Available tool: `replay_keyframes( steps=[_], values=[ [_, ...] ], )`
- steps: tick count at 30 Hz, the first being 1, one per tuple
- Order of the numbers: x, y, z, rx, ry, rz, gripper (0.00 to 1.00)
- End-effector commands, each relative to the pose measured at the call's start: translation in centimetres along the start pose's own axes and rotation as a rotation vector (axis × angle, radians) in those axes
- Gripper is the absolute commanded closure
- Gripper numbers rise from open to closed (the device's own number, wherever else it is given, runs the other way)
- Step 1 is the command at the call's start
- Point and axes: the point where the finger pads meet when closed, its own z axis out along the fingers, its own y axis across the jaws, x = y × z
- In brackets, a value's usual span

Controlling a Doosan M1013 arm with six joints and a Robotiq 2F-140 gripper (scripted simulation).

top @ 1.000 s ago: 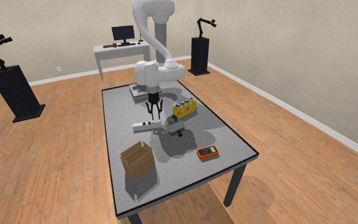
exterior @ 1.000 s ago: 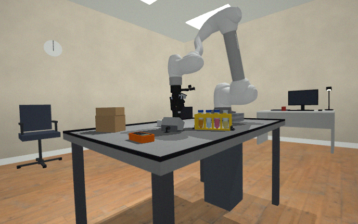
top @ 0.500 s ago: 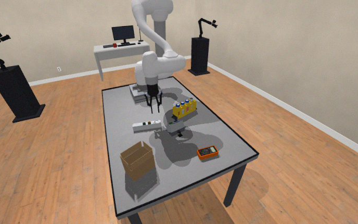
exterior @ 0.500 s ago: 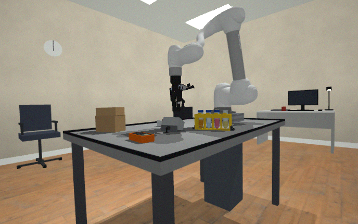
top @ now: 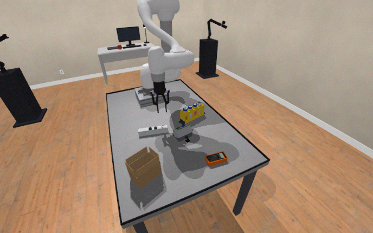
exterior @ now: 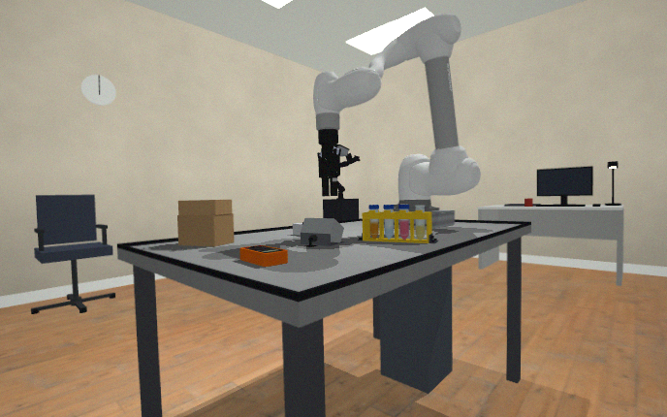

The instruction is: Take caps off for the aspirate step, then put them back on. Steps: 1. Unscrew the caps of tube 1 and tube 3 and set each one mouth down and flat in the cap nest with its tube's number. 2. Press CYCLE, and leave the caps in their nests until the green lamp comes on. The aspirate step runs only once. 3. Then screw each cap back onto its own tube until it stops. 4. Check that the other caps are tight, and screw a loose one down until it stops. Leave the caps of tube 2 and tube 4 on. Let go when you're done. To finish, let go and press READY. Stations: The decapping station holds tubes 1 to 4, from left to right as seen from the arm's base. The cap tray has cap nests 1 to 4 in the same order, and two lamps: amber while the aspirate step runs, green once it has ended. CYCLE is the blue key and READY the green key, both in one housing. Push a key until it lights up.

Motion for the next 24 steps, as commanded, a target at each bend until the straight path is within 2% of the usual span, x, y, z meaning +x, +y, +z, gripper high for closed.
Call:
replay_keyframes(
  steps=[1,4,6,8,21,23,24],
  values=[
    [1.1,2.8,-0.1,0.003,-0.001,0.279,0.59],
    [1.7,4.1,-0.1,0.002,-0.001,0.425,0.59],
    [1.7,4.1,-0.1,0.002,-0.001,0.425,0.59],
    [2.4,5.7,0.0,0.002,-0.002,0.606,0.59],
    [4.8,11.3,0.0,0.0,-0.001,1.207,0.59],
    [4.8,11.3,0.0,0.0,-0.001,1.207,0.59],
    [5.1,12.1,0.0,0.003,-0.003,1.311,0.59]
  ],
)
